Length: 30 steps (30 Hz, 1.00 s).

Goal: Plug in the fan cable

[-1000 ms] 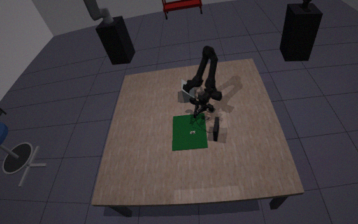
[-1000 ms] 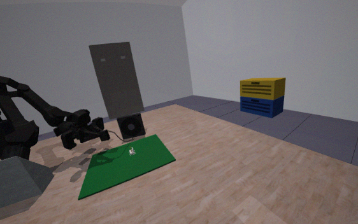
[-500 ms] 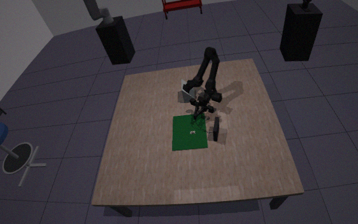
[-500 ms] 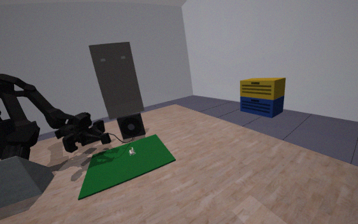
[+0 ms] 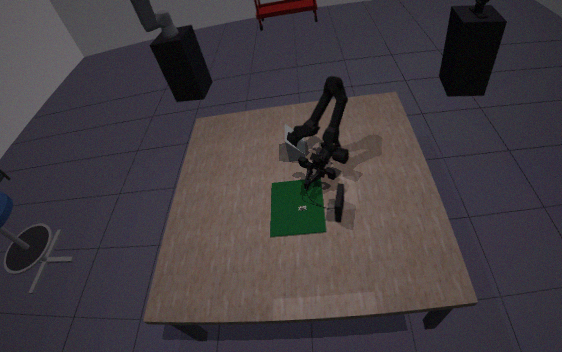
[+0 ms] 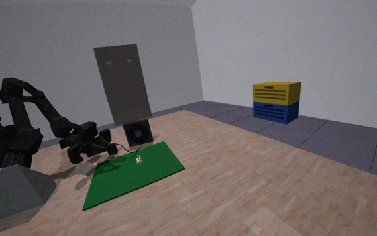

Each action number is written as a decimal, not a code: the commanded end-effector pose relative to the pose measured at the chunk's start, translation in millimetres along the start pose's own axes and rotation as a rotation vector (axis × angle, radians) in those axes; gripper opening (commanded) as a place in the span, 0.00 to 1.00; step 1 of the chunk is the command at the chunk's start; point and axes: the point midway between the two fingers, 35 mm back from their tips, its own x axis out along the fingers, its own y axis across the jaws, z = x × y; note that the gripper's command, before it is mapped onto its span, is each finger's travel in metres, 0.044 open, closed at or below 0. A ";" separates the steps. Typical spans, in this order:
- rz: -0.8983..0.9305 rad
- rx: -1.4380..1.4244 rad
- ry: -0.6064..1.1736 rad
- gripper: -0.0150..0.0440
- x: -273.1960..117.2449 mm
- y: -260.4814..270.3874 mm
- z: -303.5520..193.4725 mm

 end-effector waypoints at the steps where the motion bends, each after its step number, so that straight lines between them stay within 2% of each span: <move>1: 0.001 0.004 -0.006 0.25 0.8 0.5 -3.1; 30: 0.000 0.004 -0.005 0.25 5.6 0.5 -28.6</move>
